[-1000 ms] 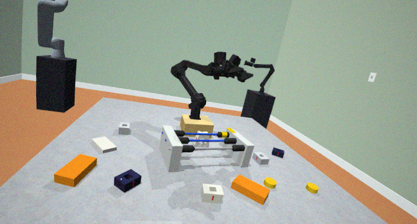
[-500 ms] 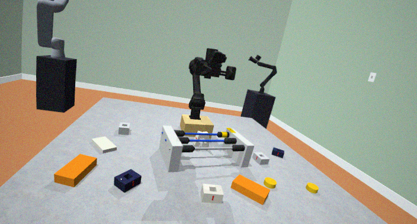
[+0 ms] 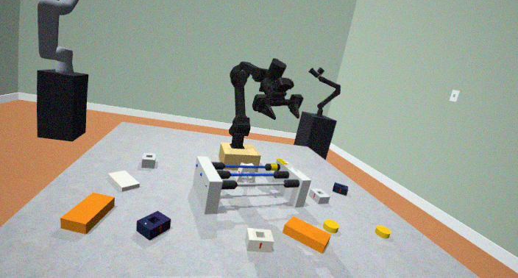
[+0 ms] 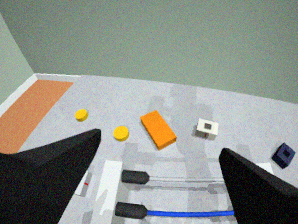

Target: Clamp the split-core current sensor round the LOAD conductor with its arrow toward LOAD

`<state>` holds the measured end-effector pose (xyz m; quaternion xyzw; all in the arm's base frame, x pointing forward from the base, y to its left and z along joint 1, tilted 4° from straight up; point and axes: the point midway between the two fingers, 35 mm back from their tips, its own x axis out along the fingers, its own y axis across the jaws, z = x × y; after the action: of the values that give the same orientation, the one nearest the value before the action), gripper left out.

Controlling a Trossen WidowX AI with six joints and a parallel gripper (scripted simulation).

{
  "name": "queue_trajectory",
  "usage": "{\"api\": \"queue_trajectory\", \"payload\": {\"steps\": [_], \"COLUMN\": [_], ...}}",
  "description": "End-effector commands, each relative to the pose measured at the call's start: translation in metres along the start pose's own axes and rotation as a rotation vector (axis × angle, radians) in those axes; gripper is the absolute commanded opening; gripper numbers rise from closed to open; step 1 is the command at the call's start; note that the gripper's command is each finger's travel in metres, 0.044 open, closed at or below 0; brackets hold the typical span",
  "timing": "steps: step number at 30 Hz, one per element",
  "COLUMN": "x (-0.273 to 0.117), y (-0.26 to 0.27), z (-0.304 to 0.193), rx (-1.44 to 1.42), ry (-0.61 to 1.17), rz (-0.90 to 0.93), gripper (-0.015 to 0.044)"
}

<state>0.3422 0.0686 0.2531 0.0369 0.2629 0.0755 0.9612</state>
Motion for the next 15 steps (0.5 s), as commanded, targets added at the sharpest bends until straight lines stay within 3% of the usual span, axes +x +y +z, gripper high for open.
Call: {"api": "queue_trajectory", "payload": {"steps": [1,10,15], "x": [0.009,-0.028,-0.031], "y": [0.052,0.087,0.088], "z": [-0.063,-0.110,-0.112], "rx": [-0.002,-0.107,-0.115], "ry": [0.545,1.028,1.052], "rz": [0.004,-0.116,-0.126], "gripper": [0.0440,0.0440,0.0440]}}
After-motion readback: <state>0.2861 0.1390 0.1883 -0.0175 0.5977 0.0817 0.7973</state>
